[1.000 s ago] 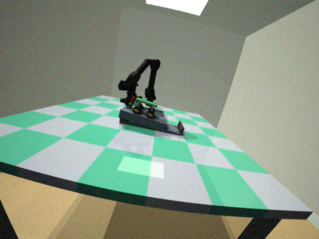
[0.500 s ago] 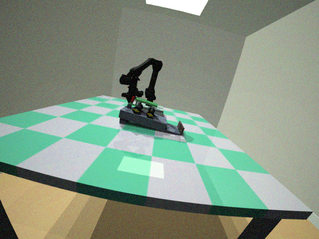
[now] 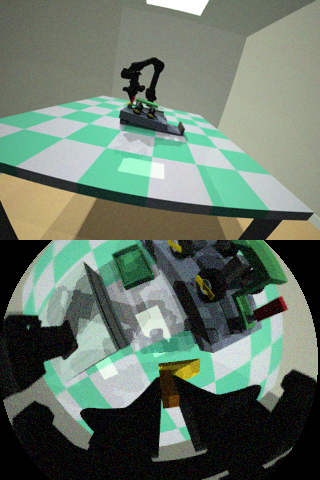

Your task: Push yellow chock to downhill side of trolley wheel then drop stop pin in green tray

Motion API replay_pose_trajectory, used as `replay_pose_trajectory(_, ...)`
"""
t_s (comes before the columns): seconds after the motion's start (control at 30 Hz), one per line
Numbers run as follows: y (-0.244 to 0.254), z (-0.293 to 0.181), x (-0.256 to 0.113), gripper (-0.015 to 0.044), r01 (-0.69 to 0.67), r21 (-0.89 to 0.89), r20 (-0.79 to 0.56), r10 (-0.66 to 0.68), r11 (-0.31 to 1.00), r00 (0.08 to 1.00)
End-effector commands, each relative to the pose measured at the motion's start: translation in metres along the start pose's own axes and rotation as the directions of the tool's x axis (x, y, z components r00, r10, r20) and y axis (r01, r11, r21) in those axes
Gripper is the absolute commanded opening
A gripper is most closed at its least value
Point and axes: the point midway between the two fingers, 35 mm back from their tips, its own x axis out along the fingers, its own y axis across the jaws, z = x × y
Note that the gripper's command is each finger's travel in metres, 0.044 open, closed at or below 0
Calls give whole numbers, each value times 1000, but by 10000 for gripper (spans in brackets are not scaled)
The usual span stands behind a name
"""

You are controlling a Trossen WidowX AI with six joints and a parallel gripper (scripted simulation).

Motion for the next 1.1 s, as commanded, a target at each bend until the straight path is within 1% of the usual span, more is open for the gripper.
replay_pose_trajectory(0.0, -1, -1, -15, 0, 6, 2, -8, -6, 1000, 1000)
replay_pose_trajectory(0.53, -3, -4, -59, 0, 6, 2, -8, -6, 1000, 1000)
replay_pose_trajectory(0.8, -3, -4, -61, 0, 6, 8, -8, -6, 1000, 1000)
replay_pose_trajectory(0.87, -3, -4, -61, 0, 6, 48, -8, -6, 999, 1000)
replay_pose_trajectory(1.07, -3, -4, -61, 0, 8, 248, -7, -7, 969, 1000)
